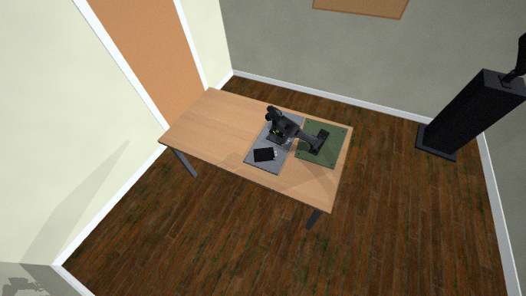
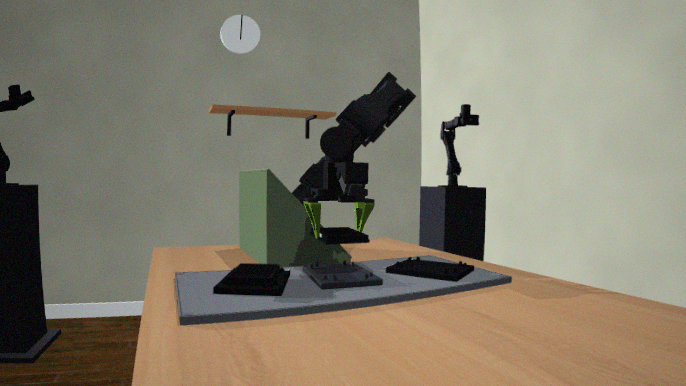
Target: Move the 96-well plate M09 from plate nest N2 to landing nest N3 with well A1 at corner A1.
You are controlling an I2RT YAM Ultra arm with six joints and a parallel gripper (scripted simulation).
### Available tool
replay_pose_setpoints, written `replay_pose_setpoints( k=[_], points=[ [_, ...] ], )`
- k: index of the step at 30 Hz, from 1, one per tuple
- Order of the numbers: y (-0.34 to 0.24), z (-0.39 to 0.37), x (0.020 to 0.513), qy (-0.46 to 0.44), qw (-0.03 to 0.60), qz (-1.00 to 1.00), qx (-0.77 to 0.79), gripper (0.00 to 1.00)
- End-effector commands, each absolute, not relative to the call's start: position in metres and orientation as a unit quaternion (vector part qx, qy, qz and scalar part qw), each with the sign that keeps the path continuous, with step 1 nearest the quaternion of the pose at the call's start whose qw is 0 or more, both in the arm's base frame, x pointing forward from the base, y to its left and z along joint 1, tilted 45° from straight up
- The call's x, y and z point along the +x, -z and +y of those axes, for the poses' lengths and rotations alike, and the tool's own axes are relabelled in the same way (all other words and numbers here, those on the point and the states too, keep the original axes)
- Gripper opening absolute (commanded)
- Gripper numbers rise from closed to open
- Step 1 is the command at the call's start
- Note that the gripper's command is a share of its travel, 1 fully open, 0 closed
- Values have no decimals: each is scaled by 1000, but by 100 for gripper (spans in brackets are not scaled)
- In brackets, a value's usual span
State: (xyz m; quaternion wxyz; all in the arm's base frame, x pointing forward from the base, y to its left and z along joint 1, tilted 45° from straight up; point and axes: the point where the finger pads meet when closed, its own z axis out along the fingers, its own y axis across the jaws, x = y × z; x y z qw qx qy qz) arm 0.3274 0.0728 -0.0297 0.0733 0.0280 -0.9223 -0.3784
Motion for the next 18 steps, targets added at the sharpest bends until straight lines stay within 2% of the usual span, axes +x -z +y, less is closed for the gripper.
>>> replay_pose_setpoints(
  k=[1, 18],
  points=[
    [30, 72, 334, 378, 61, -924, 24, 0],
    [47, 91, 332, 378, 61, -924, 24, 0]
  ],
)
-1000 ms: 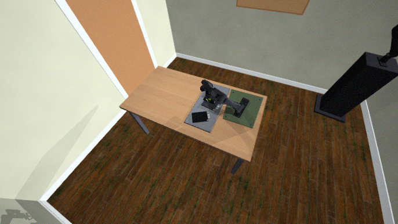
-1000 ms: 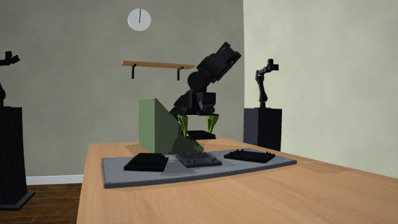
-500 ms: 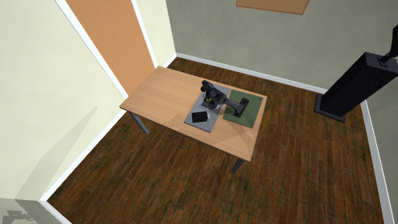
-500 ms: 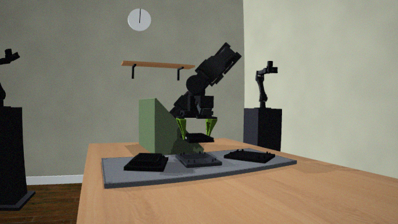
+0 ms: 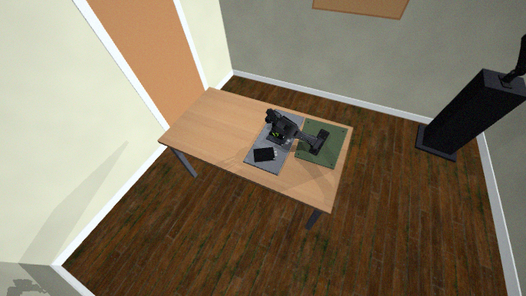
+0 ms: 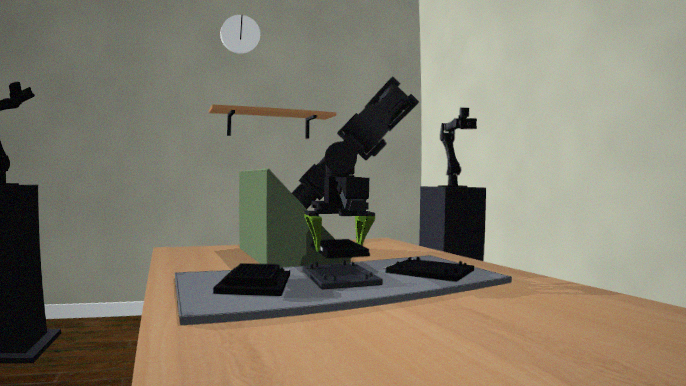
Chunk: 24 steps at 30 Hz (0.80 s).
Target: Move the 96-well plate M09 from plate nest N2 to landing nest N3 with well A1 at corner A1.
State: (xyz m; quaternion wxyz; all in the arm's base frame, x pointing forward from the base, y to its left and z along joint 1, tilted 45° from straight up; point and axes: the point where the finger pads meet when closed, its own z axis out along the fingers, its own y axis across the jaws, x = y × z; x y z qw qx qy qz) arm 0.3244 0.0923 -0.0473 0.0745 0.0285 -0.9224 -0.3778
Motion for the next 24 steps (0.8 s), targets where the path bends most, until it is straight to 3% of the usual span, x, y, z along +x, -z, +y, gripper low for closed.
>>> replay_pose_setpoints(
  k=[1, 24],
  points=[
    [48, 92, 332, 378, 61, -924, 24, 0],
    [67, 113, 329, 378, 61, -923, 24, 0]
  ],
)
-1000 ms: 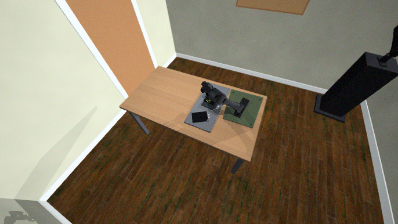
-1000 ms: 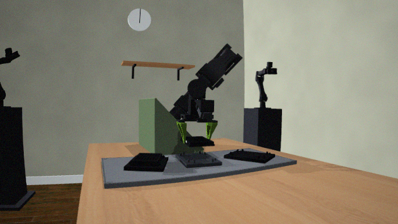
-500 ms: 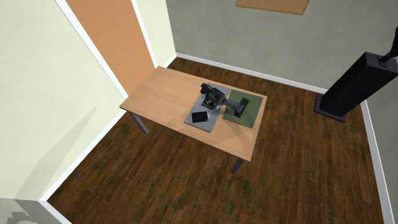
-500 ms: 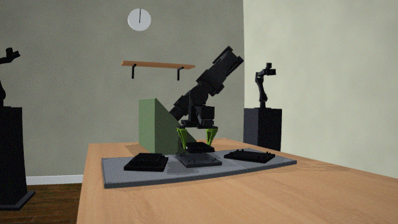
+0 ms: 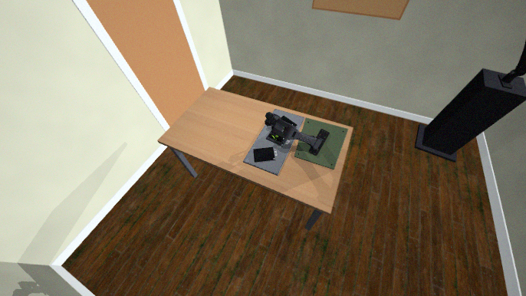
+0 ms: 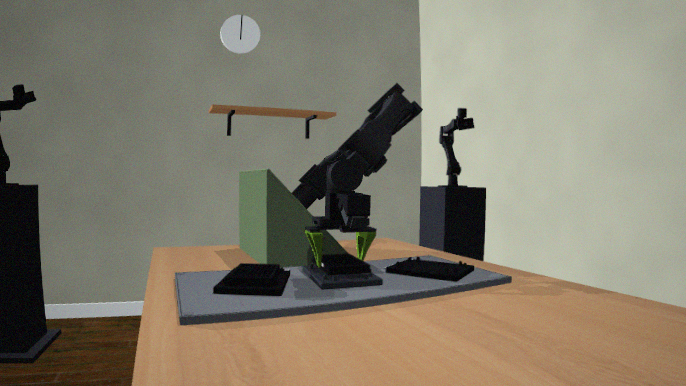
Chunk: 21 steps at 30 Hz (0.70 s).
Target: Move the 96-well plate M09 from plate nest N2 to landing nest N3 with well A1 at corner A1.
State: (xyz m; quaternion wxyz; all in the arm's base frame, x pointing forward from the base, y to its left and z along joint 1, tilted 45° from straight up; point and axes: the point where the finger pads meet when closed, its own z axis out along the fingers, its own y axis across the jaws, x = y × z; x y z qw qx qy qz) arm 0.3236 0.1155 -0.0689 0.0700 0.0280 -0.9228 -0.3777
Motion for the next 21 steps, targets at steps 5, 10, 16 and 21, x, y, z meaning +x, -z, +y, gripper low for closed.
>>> replay_pose_setpoints(
  k=[5, 10, 16, 21],
  points=[
    [67, 113, 328, 378, 61, -923, 24, 0],
    [67, 113, 328, 378, 61, -923, 24, 0],
    [67, 113, 327, 378, 61, -923, 24, 0],
    [67, 114, 327, 378, 61, -923, 24, 0]
  ],
)
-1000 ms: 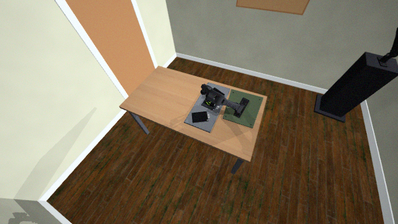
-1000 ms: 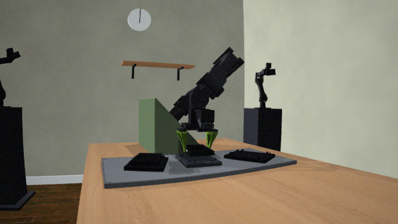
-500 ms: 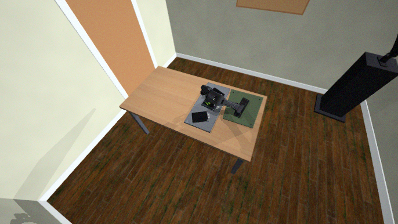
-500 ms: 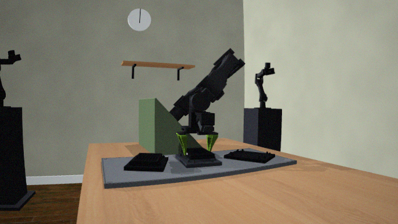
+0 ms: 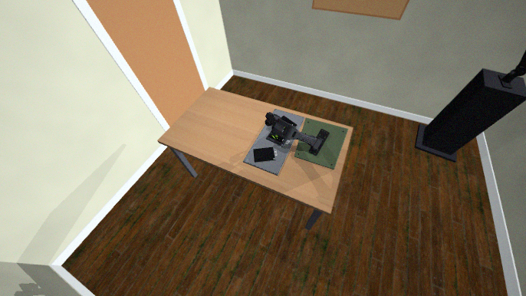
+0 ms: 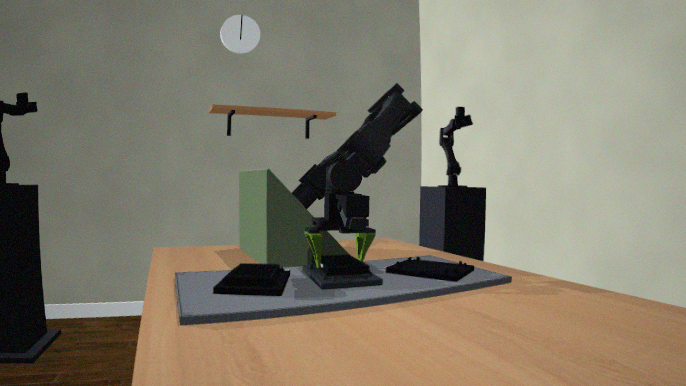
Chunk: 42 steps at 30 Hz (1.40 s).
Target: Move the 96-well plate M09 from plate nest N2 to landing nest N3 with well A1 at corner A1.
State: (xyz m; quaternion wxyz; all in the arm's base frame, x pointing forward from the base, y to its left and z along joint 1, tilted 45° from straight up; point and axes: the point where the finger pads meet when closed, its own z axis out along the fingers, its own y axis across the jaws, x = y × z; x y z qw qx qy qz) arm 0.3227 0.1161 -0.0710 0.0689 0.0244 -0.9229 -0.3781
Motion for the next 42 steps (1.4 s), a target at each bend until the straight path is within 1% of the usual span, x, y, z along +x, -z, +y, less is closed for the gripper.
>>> replay_pose_setpoints(
  k=[1, 42],
  points=[
    [67, 114, 327, 378, 61, -923, 24, 0],
    [71, 119, 325, 378, 61, -923, 24, 0]
  ],
)
